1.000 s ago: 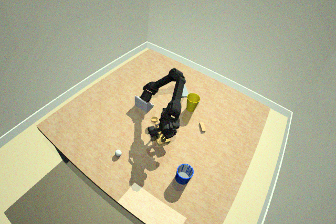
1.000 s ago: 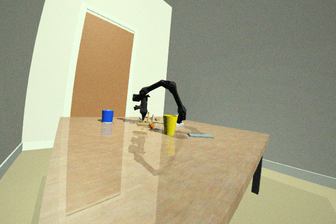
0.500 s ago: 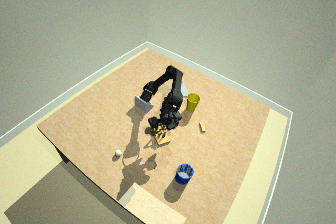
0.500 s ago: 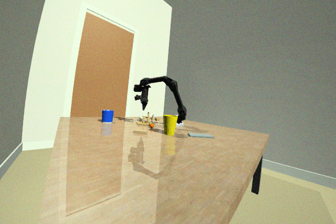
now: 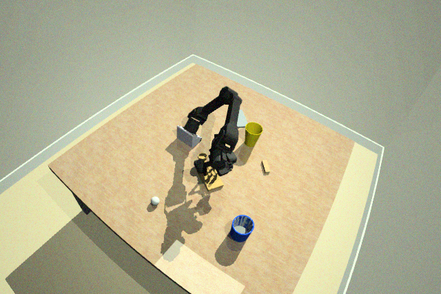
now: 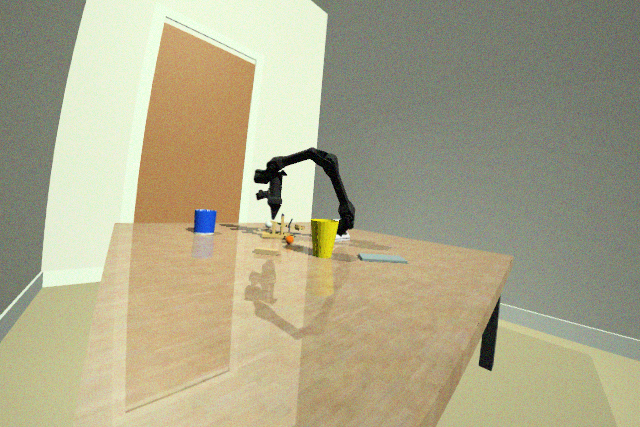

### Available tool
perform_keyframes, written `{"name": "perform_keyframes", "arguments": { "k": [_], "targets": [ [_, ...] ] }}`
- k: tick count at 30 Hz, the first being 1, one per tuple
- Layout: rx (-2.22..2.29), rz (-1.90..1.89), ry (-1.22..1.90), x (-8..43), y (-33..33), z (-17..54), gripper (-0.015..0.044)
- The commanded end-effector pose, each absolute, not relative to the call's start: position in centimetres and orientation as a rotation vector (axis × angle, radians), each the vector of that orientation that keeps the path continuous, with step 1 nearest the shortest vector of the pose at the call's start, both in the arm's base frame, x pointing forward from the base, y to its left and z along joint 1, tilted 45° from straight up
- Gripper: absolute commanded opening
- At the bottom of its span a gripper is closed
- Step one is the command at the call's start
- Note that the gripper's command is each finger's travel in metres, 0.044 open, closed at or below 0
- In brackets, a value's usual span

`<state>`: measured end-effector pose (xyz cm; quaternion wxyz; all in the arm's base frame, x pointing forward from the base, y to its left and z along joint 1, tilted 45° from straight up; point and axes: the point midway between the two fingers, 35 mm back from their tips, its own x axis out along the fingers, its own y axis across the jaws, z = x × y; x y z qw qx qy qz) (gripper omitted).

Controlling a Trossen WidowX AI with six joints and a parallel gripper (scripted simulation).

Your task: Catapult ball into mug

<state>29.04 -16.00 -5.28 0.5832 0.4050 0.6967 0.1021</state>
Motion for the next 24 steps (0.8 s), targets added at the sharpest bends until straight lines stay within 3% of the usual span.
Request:
{"name": "perform_keyframes", "arguments": {
  "k": [1,24],
  "targets": [
    [0.953,0.237,1.628,29.0,-15.4,-5.8,0.0440],
    [0.954,0.239,1.628,29.1,-12.8,-8.5,0.0440]
  ]
}}
